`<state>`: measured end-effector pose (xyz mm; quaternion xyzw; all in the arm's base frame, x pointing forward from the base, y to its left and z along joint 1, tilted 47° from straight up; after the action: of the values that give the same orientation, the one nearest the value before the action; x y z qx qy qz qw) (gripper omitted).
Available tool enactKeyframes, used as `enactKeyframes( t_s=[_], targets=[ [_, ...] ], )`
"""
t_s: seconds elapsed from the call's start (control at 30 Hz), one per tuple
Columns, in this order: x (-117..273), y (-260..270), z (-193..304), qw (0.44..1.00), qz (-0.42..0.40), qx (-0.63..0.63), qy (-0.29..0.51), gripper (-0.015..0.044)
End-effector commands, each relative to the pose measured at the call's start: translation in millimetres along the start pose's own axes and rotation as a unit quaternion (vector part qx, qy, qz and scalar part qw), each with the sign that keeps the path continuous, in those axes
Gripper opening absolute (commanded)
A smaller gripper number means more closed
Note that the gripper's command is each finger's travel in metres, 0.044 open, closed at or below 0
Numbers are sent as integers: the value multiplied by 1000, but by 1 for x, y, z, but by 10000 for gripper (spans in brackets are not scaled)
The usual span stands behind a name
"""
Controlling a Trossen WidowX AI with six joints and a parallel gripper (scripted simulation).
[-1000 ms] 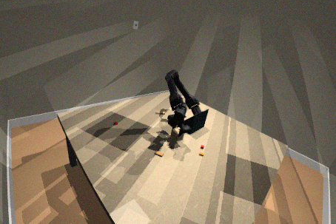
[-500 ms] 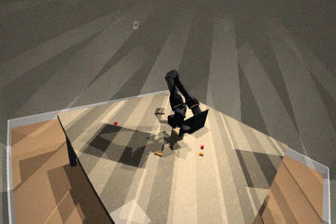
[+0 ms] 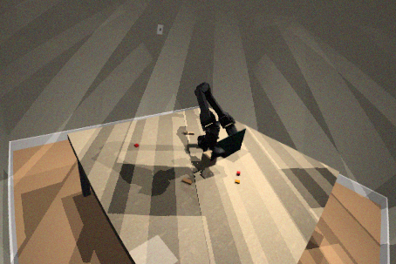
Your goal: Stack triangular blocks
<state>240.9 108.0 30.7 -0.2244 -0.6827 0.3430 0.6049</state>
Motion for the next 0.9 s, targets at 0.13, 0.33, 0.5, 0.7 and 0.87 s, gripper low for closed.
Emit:
enactKeyframes(
  t_s=[0.13, 0.33, 0.5, 0.7, 0.87],
  targets=[
    [0, 0, 0, 1000, 0, 0, 0, 315],
    [0, 0, 0, 1000, 0, 0, 0, 440],
    [0, 0, 0, 1000, 0, 0, 0, 440],
    [36, 3, -5, 1000, -4, 1, -1, 440],
    [108, 1, -1, 1000, -2, 1, 0, 440]
  ],
)
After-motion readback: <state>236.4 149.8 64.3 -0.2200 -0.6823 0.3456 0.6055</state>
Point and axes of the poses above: the point midway between the two fingers, 35 mm back from their tips, its own x axis back along the fingers, its own y axis across the jaws, z = x × y, the point moved 10 cm from there along x, back along the fingers, and after that the axes turned 11 degrees about x, right-handed, at the moved point
